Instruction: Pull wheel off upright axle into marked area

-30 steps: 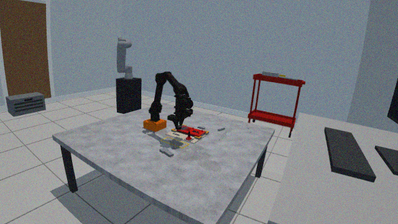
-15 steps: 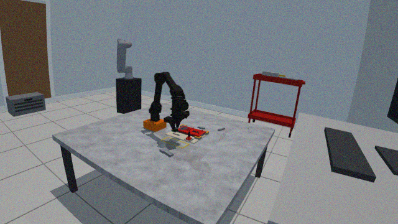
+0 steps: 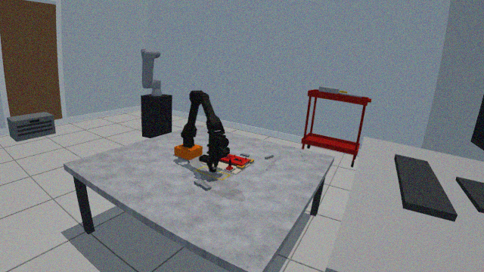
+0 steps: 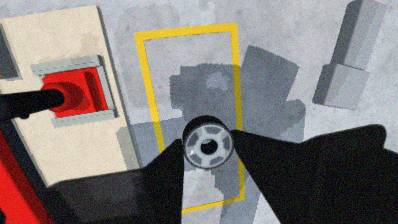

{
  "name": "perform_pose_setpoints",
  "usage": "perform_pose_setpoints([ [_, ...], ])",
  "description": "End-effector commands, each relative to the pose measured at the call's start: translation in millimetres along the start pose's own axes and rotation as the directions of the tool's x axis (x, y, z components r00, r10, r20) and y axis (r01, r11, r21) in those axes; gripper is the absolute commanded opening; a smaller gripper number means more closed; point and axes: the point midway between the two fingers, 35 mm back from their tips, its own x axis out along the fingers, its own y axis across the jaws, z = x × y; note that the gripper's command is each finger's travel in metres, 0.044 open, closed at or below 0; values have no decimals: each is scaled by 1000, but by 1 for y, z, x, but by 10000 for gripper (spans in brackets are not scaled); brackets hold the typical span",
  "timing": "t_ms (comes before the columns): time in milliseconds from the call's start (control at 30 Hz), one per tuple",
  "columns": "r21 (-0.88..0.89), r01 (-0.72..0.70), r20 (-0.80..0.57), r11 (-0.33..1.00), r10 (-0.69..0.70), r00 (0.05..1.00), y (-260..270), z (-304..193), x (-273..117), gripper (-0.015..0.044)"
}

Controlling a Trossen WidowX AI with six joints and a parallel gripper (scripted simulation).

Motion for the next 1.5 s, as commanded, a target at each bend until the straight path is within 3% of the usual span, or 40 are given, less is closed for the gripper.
perform_pose_setpoints([
  [0, -3, -6, -14, 1000, 6, 1000, 2, -5, 18, 0],
  [167, -3, -6, -14, 1000, 6, 1000, 2, -5, 18, 0],
  [567, 0, -4, -8, 1000, 4, 1000, 1, -3, 8, 300],
  [767, -3, -6, -13, 1000, 6, 1000, 1, -2, -43, 300],
  [867, -3, -6, -13, 1000, 6, 1000, 1, -2, -46, 300],
  [1067, -2, -7, -15, 1000, 7, 1000, 15, -33, -64, 440],
  [1267, -3, -8, -19, 1000, 8, 1000, 34, -78, -90, 440],
  [1467, -3, -9, -19, 1000, 8, 1000, 36, -83, -93, 440],
])
